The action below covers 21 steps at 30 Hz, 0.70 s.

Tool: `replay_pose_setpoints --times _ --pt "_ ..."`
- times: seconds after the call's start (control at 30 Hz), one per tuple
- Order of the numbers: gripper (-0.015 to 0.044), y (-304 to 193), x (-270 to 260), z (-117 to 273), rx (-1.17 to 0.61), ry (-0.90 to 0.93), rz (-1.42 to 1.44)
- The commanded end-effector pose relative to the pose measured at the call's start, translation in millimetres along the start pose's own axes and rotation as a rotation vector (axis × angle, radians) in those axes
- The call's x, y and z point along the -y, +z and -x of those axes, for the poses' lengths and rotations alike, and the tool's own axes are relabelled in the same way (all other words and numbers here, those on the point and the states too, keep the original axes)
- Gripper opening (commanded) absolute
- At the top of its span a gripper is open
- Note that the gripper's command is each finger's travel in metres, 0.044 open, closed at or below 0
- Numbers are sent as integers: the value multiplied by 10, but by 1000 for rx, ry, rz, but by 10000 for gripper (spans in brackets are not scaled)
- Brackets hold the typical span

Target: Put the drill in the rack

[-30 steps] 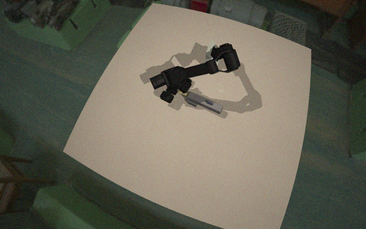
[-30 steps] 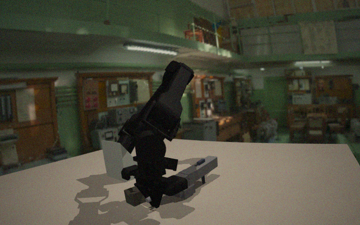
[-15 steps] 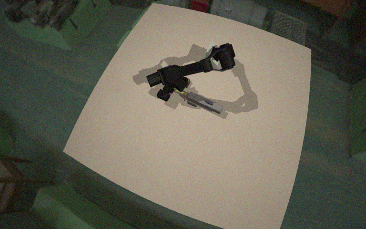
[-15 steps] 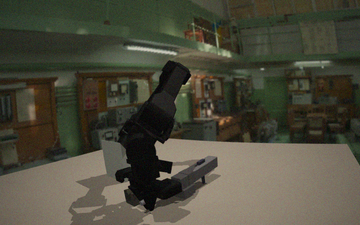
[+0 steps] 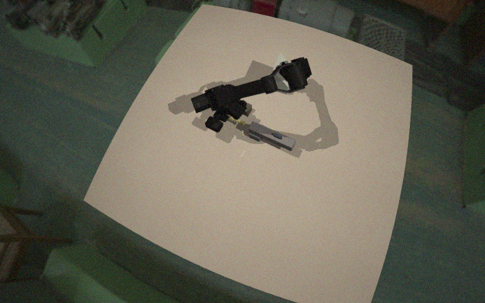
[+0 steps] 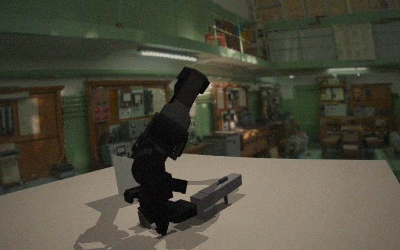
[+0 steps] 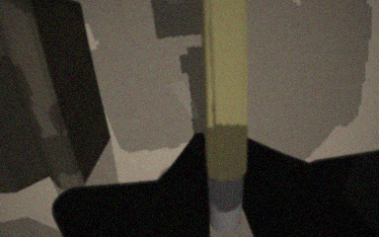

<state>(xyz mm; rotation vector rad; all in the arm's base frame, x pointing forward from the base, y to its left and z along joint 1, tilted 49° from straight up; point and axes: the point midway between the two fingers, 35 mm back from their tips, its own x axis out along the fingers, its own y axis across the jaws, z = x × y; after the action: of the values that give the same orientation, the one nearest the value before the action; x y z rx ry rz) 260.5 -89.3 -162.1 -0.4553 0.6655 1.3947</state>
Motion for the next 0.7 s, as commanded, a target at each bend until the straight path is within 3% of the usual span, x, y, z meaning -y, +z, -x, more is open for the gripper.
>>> replay_pose_setpoints --times 0.0,0.67 --pt "0 1 1 33 -6 1 5" --pt "0 3 -14 111 -6 1 5"
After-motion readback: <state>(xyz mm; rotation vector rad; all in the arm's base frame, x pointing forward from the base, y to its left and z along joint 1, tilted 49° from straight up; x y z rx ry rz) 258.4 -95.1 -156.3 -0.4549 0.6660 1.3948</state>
